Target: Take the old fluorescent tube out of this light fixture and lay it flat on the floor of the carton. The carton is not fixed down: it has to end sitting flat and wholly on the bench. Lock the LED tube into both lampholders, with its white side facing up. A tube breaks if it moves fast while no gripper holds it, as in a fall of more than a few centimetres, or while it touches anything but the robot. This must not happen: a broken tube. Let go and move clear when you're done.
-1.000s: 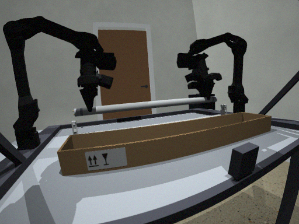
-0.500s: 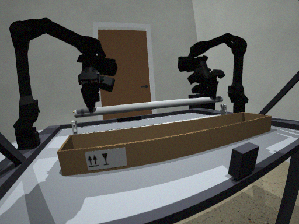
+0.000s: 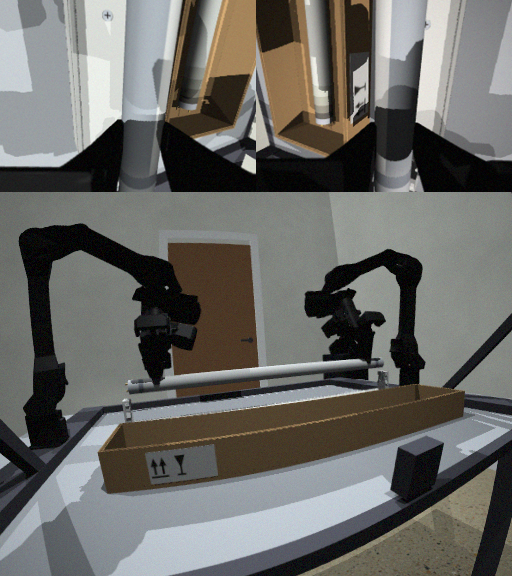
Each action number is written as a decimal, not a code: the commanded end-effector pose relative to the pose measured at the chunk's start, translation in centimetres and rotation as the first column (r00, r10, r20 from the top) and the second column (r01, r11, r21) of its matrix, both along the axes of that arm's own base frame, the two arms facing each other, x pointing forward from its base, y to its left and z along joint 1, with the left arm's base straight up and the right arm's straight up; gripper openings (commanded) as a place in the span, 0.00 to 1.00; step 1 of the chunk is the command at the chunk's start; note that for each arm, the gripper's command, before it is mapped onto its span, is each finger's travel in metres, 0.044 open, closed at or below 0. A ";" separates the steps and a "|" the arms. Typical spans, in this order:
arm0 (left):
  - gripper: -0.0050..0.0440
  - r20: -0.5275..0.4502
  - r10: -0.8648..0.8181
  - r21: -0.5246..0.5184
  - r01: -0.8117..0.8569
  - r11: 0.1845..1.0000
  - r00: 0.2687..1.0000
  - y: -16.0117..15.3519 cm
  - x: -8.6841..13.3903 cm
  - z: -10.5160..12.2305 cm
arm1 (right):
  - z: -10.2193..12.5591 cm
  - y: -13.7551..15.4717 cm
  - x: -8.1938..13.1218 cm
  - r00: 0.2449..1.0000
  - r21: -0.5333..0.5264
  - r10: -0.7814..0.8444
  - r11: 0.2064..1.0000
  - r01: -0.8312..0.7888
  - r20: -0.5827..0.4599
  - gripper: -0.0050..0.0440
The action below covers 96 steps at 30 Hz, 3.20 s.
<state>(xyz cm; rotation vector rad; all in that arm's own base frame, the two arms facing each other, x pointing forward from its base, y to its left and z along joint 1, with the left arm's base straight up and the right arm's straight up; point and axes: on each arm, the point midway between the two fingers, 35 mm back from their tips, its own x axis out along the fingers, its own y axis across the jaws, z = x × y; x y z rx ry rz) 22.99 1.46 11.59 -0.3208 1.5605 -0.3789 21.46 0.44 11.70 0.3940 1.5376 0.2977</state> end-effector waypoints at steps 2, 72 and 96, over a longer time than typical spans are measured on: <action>0.25 0.034 -0.003 0.000 0.003 1.000 0.999 0.0 0.5 0.7 | 0.3 -0.1 0.3 1.000 0.002 -0.002 1.000 0.001 0.021 0.25; 0.57 0.032 -0.004 0.005 0.004 1.000 0.999 2.8 0.6 2.1 | -0.5 -1.6 0.5 0.999 -0.009 0.000 1.000 0.001 0.036 0.57; 0.57 0.026 -0.011 0.290 0.003 0.957 1.000 0.2 0.0 1.3 | 1.1 -0.5 0.0 1.000 -0.280 0.001 0.960 -0.005 -0.014 0.57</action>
